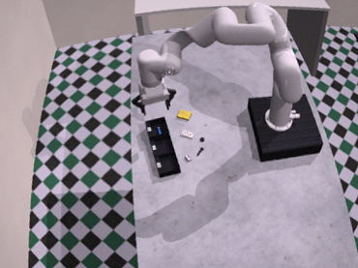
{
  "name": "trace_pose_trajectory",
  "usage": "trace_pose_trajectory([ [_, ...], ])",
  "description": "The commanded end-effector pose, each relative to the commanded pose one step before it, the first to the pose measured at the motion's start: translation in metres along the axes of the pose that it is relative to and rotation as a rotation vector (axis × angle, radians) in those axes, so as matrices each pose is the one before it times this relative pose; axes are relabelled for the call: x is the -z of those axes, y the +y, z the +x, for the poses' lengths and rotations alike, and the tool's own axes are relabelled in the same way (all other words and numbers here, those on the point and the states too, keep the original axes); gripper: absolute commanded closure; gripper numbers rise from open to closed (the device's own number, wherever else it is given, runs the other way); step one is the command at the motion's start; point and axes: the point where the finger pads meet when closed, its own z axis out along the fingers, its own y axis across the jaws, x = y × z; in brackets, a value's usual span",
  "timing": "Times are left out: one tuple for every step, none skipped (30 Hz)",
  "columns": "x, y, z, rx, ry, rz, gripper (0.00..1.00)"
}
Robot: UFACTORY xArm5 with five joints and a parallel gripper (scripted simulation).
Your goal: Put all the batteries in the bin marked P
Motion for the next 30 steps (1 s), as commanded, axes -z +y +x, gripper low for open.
trace_pose_trajectory([
  [0.01683, 0.00104, -0.00002, 0.00002, -0.00082, -0.00325, 0.0],
  [0.00401, 0.00002, 0.00006, 0.0, 0.0, -0.00001, 0.0],
  [0.00401, 0.00002, 0.00006, 0.0, 0.0, -0.00001, 0.0],
  [0.00401, 0.00002, 0.00006, 0.0, 0.0, -0.00001, 0.0],
  [0.00401, 0.00002, 0.00006, 0.0, 0.0, -0.00001, 0.0],
  [0.00401, 0.00002, 0.00006, 0.0, 0.0, -0.00001, 0.0],
  [0.0, 0.0, 0.0, 0.0, 0.0, 0.0, 0.0],
  [0.0, 0.0, 0.0, 0.0, 0.0, 0.0, 0.0],
  [0.00401, 0.00004, 0.00005, 0.0, 0.0, 0.0, 0.0],
  [0.004, 0.00002, 0.00006, 0.0, 0.0, -0.00001, 0.0],
  [0.004, 0.00002, 0.00006, 0.0, 0.0, -0.00001, 0.0],
  [0.004, 0.00002, 0.00006, 0.0, 0.0, -0.00001, 0.0],
  [0.004, 0.00002, 0.00006, 0.0, 0.0, -0.00001, 0.0],
  [0.004, 0.00002, 0.00006, 0.0, 0.0, -0.00001, 0.0],
  [0.004, 0.00002, 0.00006, 0.0, 0.0, -0.00001, 0.0],
  [0.00015, 0.00001, 0.0, 0.0, 0.0, 0.0, 0.0],
  [0.0, 0.00001, 0.0, 0.0, 0.0, 0.0, 0.0],
  [0.0, 0.00001, 0.0, 0.0, 0.0, 0.0, 0.0],
  [-0.00005, -0.00002, 0.0, 0.0, -0.00001, -0.00002, 0.0],
  [0.00003, 0.00001, 0.0, 0.0, 0.0, 0.00001, 0.0],
  [0.00001, 0.0, 0.0, 0.0, 0.0, 0.00001, 0.0],
  [0.0, 0.0, 0.0, 0.0, 0.0, 0.0, 0.0],
  [0.0, 0.0, 0.0, 0.0, 0.0, 0.0, 0.0],
  [0.0, 0.0, 0.0, 0.0, 0.0, 0.0, 0.0],
  [0.0, 0.0, 0.0, 0.0, 0.0, 0.0, 0.0],
  [0.0, 0.0, 0.0, 0.0, 0.0, 0.0, 0.0],
  [0.0, 0.0, 0.0, 0.0, 0.0, 0.0, 0.0],
  [0.0, 0.0, 0.0, 0.0, 0.0, 0.0, 0.0],
  [0.0, 0.0, 0.0, 0.0, 0.0, 0.0, 0.0],
  [0.0, 0.0, 0.0, 0.0, 0.0, 0.0, 0.0],
])
